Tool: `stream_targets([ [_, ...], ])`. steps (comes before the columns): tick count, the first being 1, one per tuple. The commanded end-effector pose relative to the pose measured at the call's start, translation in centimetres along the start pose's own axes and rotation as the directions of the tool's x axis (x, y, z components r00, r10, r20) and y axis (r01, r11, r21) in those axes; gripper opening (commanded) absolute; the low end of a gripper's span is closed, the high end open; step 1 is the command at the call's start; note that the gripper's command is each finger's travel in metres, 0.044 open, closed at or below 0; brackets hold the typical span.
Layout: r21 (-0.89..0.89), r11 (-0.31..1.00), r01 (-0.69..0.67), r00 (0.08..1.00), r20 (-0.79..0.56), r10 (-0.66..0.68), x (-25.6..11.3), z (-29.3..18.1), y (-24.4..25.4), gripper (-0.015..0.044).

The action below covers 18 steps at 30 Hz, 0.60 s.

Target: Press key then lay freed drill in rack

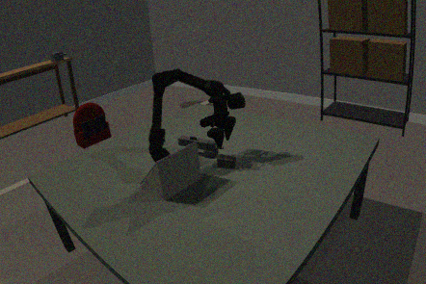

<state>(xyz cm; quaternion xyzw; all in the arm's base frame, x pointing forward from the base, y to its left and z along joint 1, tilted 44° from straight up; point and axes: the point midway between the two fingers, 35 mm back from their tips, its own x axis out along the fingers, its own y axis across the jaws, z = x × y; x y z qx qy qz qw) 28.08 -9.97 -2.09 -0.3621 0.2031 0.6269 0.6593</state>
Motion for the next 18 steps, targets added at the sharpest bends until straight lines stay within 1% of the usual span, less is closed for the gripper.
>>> stream_targets([
  [1,-0.001,1.0,-0.007,1.0,0.001,0.007,0.5,0.0,0.1,0.044],
  [18,-0.001,1.0,-0.006,1.0,0.001,0.006,3.2,0.7,0.1,0.044],
])
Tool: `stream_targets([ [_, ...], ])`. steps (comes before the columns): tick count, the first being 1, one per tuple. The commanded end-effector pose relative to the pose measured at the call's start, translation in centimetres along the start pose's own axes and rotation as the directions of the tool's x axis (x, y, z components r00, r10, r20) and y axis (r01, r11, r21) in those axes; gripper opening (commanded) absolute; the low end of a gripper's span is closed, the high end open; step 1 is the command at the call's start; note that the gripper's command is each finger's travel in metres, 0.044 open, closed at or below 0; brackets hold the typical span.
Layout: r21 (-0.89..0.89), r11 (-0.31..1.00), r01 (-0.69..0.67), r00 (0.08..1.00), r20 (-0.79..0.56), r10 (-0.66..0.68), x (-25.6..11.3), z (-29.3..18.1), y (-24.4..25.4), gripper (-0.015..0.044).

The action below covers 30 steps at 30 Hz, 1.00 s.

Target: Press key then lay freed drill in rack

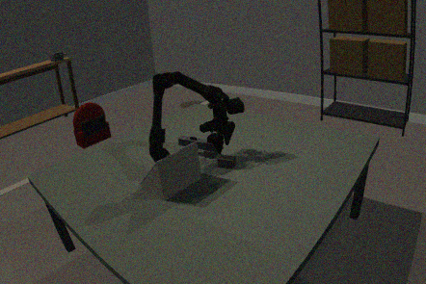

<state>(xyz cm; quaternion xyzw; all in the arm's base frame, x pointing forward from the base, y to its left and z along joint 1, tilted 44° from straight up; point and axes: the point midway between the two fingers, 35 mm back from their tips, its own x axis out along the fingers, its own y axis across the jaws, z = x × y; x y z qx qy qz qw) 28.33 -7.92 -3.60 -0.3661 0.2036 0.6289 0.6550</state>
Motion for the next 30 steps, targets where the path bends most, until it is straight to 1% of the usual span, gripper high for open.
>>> stream_targets([
  [1,0.007,1.0,0.001,1.0,0.008,-0.001,0.8,0.3,0.1,0.044],
  [15,0.007,1.0,0.001,1.0,0.01,-0.001,2.6,0.9,0.2,0.044],
  [30,0.001,1.0,-0.002,1.0,0.005,0.002,2.3,0.8,0.1,0.0046],
])
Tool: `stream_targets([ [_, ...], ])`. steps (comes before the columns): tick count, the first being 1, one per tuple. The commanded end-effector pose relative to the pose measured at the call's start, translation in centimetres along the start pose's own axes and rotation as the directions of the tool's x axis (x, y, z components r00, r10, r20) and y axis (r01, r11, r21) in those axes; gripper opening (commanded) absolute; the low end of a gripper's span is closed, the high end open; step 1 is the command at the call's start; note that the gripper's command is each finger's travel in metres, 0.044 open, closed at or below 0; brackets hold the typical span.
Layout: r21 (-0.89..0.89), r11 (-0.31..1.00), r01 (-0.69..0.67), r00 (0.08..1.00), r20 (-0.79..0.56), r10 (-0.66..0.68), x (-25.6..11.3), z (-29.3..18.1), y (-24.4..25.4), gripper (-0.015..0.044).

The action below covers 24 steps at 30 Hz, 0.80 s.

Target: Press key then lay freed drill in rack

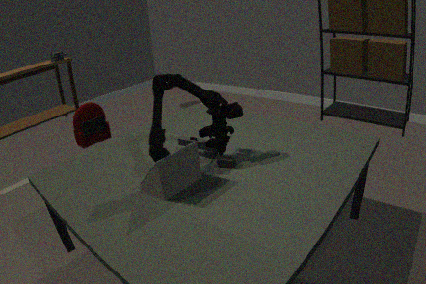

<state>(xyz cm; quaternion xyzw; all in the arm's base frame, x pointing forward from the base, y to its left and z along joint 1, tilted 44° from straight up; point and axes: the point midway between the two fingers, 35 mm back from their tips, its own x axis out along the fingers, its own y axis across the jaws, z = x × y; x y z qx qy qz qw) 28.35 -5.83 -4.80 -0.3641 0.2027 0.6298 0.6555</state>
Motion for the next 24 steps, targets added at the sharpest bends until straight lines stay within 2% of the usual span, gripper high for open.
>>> stream_targets([
  [1,-0.001,1.0,-0.001,1.0,0.0,0.001,0.0,0.0,0.0,0.002],
  [4,-0.001,1.0,-0.001,1.0,0.0,0.001,0.0,0.0,0.0,0.0],
  [24,0.005,1.0,0.002,1.0,0.004,-0.002,0.2,-1.8,0.1,0.0],
])
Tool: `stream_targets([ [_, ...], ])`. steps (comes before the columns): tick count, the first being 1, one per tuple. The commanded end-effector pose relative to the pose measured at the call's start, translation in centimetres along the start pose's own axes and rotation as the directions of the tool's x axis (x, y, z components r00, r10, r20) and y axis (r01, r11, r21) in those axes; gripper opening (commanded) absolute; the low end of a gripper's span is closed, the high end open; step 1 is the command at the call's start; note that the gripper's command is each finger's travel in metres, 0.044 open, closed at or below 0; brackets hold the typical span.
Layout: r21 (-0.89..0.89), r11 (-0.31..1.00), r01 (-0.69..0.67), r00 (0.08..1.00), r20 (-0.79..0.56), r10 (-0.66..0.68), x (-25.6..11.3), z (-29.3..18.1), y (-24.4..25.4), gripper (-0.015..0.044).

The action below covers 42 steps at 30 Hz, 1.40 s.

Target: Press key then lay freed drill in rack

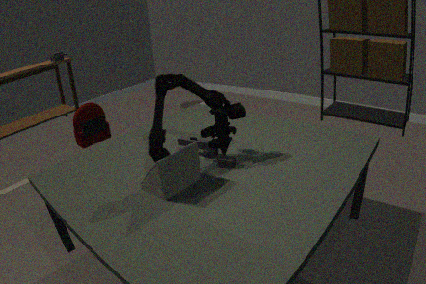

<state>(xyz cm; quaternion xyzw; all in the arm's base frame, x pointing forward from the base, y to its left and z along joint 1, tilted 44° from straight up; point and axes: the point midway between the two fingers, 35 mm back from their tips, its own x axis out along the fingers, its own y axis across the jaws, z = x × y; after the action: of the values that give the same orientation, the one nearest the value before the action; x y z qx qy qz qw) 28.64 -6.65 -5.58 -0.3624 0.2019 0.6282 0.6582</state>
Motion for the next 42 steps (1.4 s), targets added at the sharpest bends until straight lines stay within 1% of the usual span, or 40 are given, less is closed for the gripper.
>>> stream_targets([
  [1,0.001,1.0,-0.003,1.0,0.001,0.003,0.1,-0.7,0.1,0.0],
  [20,0.001,1.0,-0.003,1.0,-0.001,0.003,0.3,-3.4,0.2,0.0],
  [21,0.0,1.0,0.002,1.0,-0.001,-0.002,0.2,-2.8,0.1,0.0026],
  [36,0.001,1.0,-0.003,1.0,0.0,0.003,0.4,-2.5,0.1,0.042],
  [37,0.001,1.0,-0.003,1.0,0.0,0.003,0.4,-2.4,0.1,0.044],
  [42,0.001,1.0,-0.003,1.0,0.0,0.003,0.5,-2.2,0.1,0.044],
])
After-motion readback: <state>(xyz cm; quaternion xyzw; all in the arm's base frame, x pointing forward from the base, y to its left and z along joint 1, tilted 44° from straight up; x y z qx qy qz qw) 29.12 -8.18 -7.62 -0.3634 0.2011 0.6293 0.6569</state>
